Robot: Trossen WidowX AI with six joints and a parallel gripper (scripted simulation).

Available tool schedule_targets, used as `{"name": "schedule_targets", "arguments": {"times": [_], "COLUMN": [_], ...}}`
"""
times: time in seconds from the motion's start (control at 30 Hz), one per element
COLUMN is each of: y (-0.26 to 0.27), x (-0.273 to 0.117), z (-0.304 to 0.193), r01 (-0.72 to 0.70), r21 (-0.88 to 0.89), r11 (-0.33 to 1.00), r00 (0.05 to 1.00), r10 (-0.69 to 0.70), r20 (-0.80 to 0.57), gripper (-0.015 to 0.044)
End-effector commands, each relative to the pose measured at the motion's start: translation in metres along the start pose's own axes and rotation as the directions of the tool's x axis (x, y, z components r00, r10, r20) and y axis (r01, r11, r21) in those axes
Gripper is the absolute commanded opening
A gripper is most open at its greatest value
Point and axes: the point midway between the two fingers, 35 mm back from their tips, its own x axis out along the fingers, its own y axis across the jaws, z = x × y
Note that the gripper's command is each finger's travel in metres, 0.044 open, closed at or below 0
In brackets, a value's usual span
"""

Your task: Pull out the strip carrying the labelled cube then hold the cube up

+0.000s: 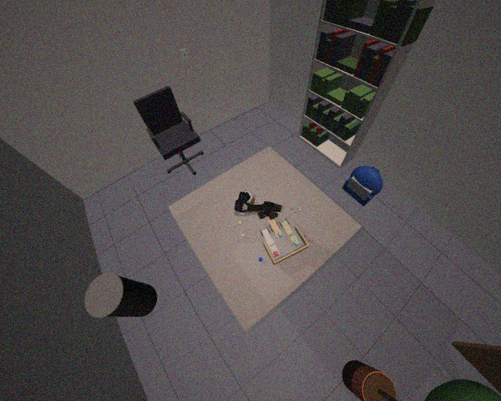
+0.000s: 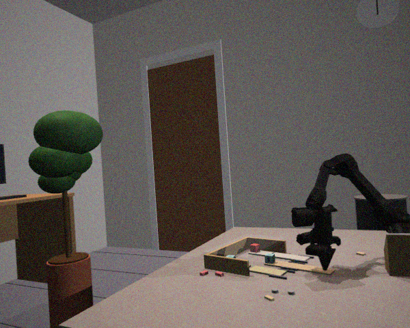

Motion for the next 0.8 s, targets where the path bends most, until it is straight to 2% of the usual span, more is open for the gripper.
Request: {"name": "schedule_targets", "arguments": {"times": [0.0,0.77], "y": [-0.002,-0.002], "x": [0.003,0.002], "z": [-0.013,-0.047], "r01": [0.003,0.002], "r21": [-0.005,-0.006], "r11": [1.0,1.0], "r00": [1.0,1.0], "r10": [-0.003,-0.002], "r20": [-0.022,-0.023], "gripper": [0.0,0.0]}}
